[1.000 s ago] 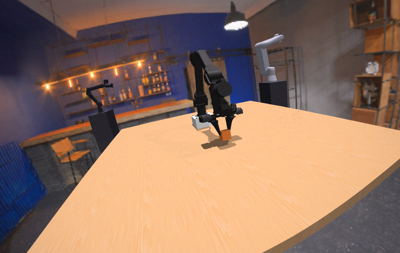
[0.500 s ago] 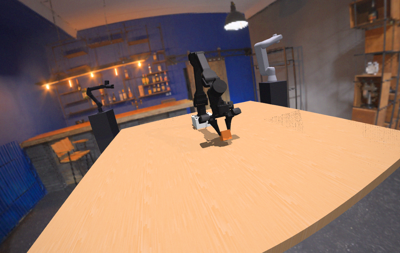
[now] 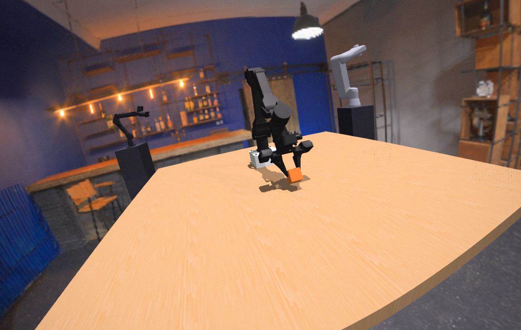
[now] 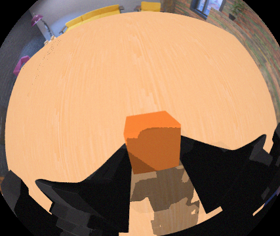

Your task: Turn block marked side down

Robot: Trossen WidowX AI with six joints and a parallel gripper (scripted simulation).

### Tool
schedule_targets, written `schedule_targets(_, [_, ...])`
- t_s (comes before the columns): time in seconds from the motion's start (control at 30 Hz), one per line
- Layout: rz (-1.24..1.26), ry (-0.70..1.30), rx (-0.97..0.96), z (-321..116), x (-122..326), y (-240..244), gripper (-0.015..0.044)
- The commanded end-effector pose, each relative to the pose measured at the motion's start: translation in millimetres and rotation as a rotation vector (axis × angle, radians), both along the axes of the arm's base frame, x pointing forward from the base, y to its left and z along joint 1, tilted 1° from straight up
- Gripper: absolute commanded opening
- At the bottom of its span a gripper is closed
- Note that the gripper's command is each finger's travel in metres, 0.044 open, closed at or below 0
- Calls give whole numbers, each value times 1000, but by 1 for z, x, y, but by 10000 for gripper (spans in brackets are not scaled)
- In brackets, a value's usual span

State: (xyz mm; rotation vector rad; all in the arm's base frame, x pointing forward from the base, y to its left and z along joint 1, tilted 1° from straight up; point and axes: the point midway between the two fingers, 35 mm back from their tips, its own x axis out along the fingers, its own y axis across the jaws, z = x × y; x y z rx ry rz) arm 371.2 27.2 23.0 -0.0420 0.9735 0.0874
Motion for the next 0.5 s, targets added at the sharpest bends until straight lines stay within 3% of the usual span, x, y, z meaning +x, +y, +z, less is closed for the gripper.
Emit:
schedule_targets(0.0, [1,-38,9,-8,3,1,0])
schedule_targets(0.47, [-1,-239,28,-28,9,1,0])
